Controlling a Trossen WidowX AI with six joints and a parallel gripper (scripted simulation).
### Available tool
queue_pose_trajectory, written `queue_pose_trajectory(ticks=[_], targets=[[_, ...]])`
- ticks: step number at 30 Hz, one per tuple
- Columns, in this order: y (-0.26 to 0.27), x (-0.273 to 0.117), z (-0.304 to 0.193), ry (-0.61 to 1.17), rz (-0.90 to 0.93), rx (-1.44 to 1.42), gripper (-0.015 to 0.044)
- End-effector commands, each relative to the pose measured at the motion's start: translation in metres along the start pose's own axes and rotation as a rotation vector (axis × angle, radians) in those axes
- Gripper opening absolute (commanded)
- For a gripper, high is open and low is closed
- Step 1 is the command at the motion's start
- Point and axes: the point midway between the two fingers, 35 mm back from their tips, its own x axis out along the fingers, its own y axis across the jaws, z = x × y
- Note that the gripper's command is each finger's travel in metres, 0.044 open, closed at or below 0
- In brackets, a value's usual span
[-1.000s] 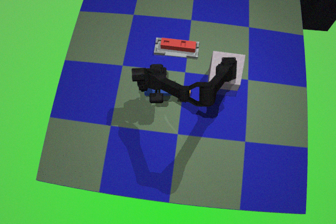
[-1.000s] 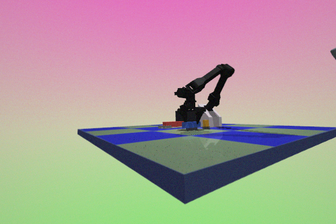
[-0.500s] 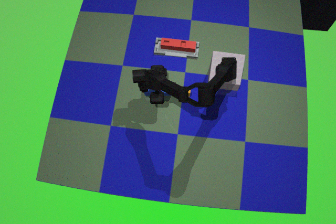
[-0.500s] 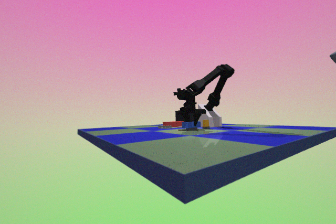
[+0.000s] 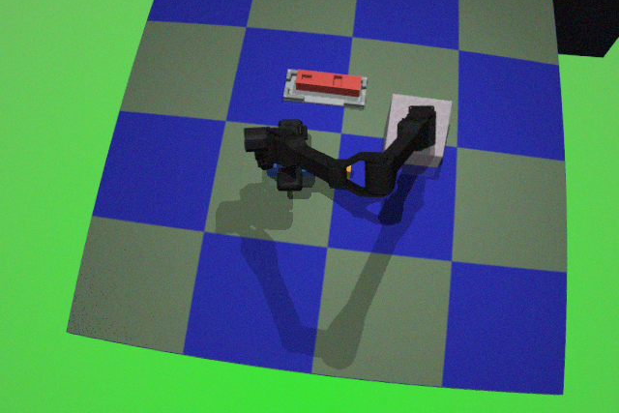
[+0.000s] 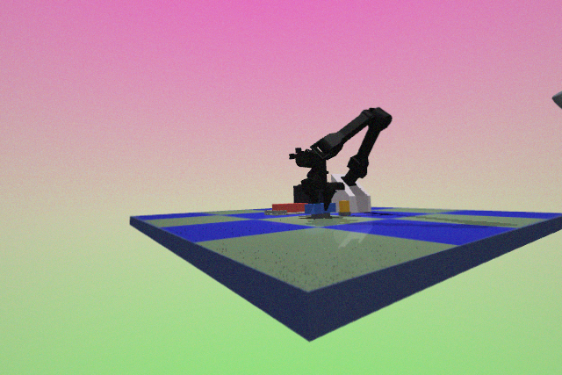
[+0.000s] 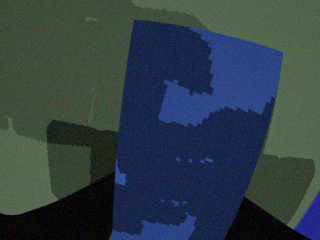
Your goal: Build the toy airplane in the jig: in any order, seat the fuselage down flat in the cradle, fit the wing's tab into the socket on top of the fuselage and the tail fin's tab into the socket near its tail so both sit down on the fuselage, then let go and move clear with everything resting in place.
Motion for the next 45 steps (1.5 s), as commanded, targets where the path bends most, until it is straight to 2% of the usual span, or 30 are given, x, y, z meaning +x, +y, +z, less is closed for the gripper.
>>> queue_pose_trajectory(ticks=[1,37,45], targets=[[0.000,-0.008,0.003,-0.002,-0.002,-0.005,0.0000],[-0.001,-0.119,0.001,-0.006,-0.007,0.001,0.0000],[-0.009,-0.123,0.000,-0.006,-0.010,-0.033,0.0000]])
